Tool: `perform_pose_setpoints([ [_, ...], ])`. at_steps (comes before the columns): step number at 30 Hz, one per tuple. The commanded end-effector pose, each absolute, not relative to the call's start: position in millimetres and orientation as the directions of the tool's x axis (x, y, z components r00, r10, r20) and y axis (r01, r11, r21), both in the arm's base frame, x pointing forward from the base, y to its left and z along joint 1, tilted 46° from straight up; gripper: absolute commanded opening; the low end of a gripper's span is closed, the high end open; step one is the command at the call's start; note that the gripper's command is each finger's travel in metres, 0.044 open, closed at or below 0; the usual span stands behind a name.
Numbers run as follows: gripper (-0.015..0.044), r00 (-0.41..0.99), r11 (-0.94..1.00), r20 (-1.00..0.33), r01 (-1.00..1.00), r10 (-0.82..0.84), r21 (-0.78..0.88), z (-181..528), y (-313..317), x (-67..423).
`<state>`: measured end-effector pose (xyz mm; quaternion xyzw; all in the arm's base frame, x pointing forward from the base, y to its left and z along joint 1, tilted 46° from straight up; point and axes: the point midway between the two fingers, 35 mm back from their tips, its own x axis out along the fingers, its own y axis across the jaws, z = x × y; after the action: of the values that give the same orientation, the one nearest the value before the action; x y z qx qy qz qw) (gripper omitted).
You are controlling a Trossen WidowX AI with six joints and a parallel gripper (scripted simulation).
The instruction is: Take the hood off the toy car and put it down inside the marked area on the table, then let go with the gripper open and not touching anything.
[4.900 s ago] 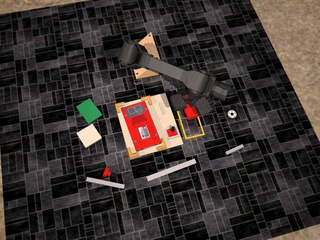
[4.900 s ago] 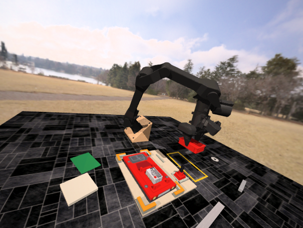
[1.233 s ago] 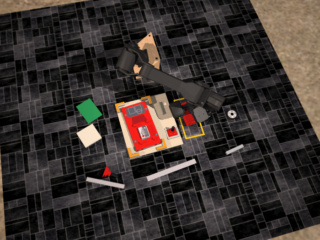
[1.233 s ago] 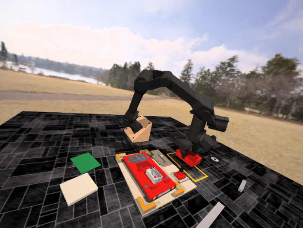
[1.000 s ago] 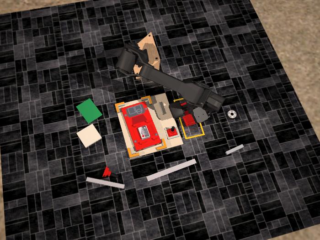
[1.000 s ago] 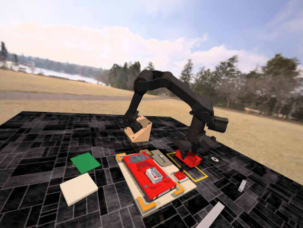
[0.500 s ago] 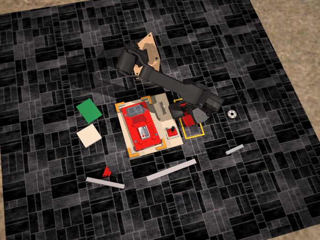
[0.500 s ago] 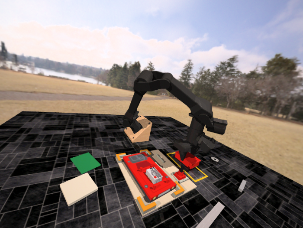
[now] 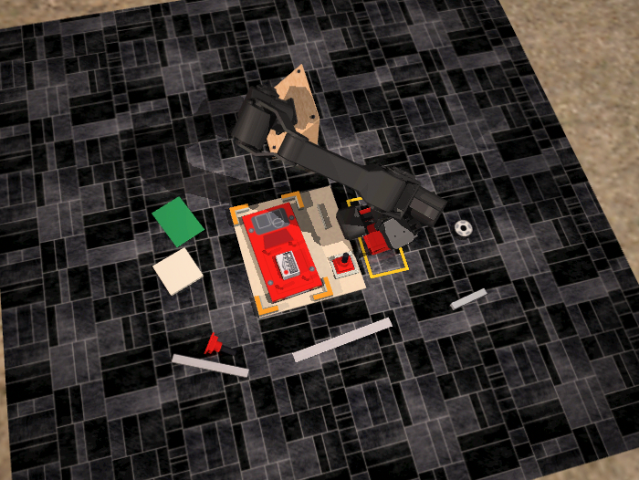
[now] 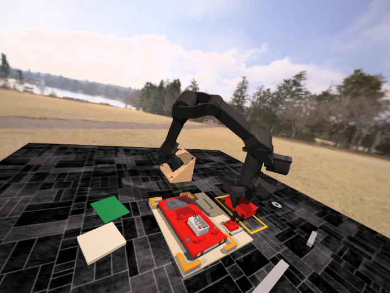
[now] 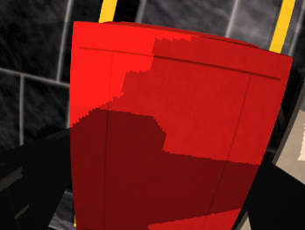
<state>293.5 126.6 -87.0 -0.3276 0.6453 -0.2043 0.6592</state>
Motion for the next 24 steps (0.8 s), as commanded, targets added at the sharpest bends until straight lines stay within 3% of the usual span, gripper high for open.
perform_pose_setpoints([
  [1, 0.0, 0.089, 0.699, -0.714, -0.156, -0.694, -0.698, -88.0, 125.2, 294.4],
  [24, 0.0, 0.089, 0.698, -0.714, -0.155, -0.695, -0.699, -96.0, 116.9, 295.3],
])
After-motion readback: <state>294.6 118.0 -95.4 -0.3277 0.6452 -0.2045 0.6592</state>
